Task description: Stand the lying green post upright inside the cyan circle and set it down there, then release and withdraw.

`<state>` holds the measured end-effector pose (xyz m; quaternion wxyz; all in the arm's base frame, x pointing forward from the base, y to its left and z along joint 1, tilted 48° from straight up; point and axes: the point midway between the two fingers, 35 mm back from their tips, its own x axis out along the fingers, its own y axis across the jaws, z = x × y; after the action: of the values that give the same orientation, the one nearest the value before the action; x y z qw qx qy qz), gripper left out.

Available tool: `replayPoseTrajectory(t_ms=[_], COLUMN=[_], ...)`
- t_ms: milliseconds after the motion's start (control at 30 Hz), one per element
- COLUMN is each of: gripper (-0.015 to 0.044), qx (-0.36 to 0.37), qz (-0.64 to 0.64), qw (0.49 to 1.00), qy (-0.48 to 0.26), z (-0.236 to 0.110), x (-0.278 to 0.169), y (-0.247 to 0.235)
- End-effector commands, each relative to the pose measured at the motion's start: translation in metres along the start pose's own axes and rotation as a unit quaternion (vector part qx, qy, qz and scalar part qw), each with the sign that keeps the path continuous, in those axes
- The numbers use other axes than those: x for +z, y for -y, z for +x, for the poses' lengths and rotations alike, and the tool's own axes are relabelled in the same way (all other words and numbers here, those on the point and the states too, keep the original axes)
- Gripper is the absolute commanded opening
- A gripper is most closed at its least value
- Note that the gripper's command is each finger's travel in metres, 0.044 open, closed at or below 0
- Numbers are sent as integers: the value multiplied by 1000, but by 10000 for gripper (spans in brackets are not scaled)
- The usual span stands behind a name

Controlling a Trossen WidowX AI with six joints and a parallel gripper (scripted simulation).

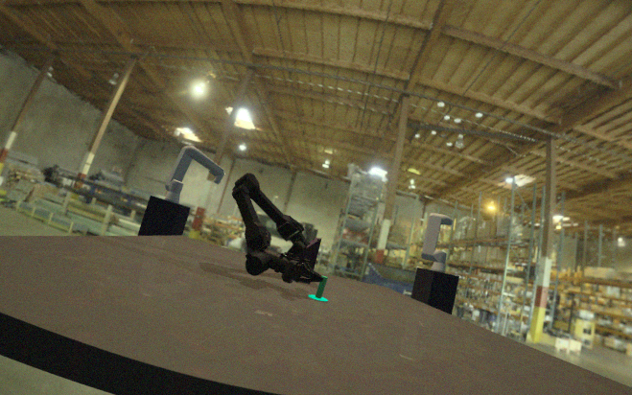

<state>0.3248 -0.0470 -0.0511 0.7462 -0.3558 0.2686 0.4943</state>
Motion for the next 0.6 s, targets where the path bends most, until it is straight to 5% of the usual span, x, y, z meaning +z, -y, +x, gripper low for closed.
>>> replayPoseTrajectory(t_ms=[0, 333, 567], gripper=[127, 390, 400], qx=[-1, -1, -2], qz=[-3, -3, -6], qw=[1000, 1000, 1000], qy=[0, 0, 0], z=[0, 0, -4], x=[0, 0, 33], y=[1, 1, 4])
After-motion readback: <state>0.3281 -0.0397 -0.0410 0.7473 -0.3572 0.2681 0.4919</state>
